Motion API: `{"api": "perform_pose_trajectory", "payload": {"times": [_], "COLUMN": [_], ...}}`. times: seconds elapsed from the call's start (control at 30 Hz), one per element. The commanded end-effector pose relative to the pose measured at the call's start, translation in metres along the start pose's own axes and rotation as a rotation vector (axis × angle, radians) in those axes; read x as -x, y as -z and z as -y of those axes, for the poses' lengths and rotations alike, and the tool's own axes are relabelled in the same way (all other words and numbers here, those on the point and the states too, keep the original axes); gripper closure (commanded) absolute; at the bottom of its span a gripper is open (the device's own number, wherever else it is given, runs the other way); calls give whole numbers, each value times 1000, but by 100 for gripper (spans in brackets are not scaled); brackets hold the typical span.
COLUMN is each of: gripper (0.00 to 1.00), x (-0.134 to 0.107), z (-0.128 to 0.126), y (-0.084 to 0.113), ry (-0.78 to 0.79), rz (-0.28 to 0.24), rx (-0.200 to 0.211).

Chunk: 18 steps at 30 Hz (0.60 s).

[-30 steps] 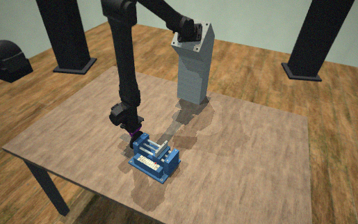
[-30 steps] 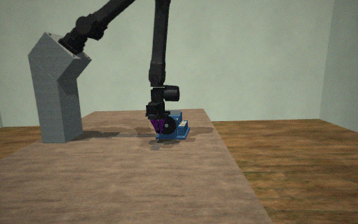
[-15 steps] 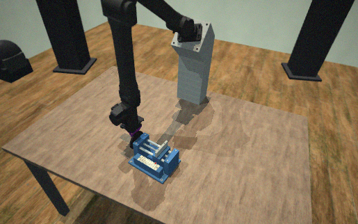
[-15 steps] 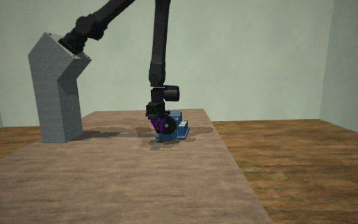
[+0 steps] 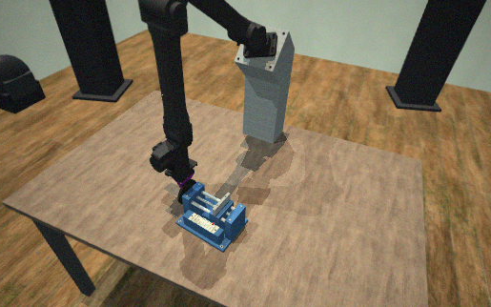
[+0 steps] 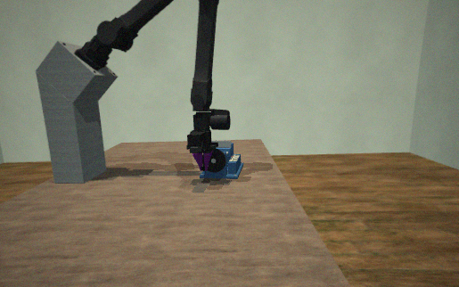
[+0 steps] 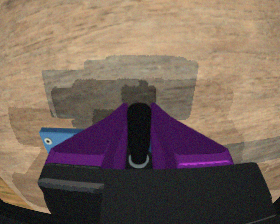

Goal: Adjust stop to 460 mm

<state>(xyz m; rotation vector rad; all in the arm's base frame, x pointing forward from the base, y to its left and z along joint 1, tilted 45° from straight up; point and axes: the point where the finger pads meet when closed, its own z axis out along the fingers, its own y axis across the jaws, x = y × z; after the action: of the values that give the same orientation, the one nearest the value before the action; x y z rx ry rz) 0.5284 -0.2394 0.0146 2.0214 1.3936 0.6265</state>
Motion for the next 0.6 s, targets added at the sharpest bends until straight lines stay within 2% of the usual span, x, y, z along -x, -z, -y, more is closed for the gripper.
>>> {"api": "perform_pose_trajectory", "payload": {"times": [0.0, 0.27, 0.4, 0.57], "gripper": [94, 94, 94, 94], "x": [-6, -6, -6, -6], "z": [1, -17, -24, -23], "y": [-7, -35, -37, -34], "ry": [-4, -6, -3, -3], "rz": [-5, -3, -3, -4], "rx": [-16, -16, 5, -16]}}
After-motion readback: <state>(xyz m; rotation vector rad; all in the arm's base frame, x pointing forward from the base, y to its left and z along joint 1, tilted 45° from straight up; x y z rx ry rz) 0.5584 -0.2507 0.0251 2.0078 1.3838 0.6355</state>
